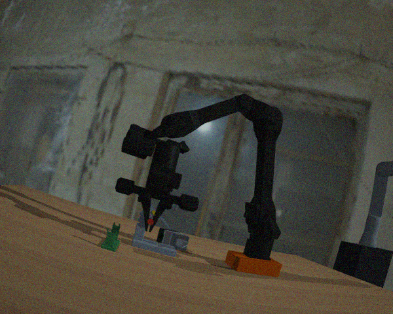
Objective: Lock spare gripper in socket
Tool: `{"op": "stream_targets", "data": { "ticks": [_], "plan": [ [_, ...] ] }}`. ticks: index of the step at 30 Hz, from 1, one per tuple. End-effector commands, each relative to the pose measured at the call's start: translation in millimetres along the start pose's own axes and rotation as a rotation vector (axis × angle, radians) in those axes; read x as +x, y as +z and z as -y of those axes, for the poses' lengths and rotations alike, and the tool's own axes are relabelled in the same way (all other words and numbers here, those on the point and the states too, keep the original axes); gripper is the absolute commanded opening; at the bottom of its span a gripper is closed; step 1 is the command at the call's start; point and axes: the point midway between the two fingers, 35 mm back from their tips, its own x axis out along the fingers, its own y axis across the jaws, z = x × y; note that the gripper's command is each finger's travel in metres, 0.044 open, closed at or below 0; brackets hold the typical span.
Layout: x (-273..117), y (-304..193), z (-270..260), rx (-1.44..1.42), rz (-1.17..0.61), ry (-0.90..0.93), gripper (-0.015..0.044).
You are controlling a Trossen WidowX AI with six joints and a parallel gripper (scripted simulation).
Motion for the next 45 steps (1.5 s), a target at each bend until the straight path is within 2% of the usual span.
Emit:
{"op": "stream_targets", "data": {
  "ticks": [1, 45],
  "plan": [
    [-0.4, 3.9, -0.7, -0.007, 0.020, 0.002, 0.0000],
    [-0.8, 37.9, 0.6, -0.011, 0.024, 0.014, 0.0000]
  ]
}}
